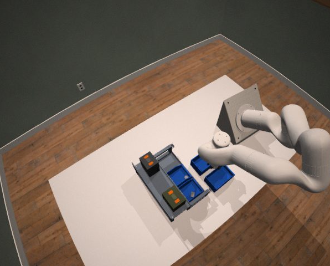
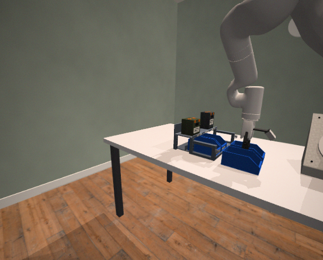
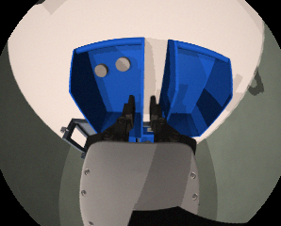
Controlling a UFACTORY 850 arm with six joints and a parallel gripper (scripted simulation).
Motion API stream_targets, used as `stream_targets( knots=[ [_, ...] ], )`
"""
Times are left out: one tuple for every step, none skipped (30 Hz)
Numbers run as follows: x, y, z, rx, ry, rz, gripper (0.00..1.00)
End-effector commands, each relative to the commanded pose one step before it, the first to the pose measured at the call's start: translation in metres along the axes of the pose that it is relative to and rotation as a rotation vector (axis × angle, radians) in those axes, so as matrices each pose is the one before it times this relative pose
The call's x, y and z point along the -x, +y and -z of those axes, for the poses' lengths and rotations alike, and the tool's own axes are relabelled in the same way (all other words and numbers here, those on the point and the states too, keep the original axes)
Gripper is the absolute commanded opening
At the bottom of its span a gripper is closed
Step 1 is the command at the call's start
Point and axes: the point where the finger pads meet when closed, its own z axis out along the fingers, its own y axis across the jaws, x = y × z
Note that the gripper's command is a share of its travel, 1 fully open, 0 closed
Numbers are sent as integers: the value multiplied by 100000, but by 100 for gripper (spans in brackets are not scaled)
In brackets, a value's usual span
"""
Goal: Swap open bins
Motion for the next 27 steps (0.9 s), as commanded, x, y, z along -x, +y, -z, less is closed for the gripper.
stream_targets(
  knots=[
    [66, -12, -481, -22, -150, 40, 26],
    [0, 0, -88, 1, 0, 0, 26],
    [0, 0, -79, 1, 0, 0, 26],
    [0, 0, -69, 0, 0, 0, 26],
    [0, 0, -59, 0, 0, 0, 26],
    [0, 0, -50, 0, 0, 0, 26],
    [0, 0, -41, 0, 0, 0, 26],
    [0, 0, -32, 0, 0, 0, 26],
    [0, 0, -24, 0, 0, 0, 26],
    [0, 0, -17, 0, 0, 0, 26],
    [0, 0, -11, 0, 0, 0, 26],
    [0, 0, -6, 0, 0, 0, 26],
    [0, 0, 0, 0, 0, 0, 26],
    [0, 0, 0, 0, 0, 0, 26],
    [0, 0, -2, 0, 0, 0, 26],
    [0, 0, 0, 0, 0, 0, 26],
    [0, 0, 0, 0, 0, 0, 26],
    [0, 0, 0, 0, 0, 0, 26],
    [0, 0, 0, 0, 0, 0, 26],
    [0, 0, 0, 0, 0, 0, 26],
    [0, 0, 0, 0, 0, 0, 26],
    [0, 0, 0, 0, 0, 0, 26],
    [0, 0, 0, 0, 0, 0, 26],
    [0, 0, 0, 0, 0, 0, 26],
    [0, 0, 0, 0, 0, 0, 26],
    [0, 0, 0, 0, 0, 0, 0],
    [0, 0, 0, 0, 0, 0, 0]
  ],
)
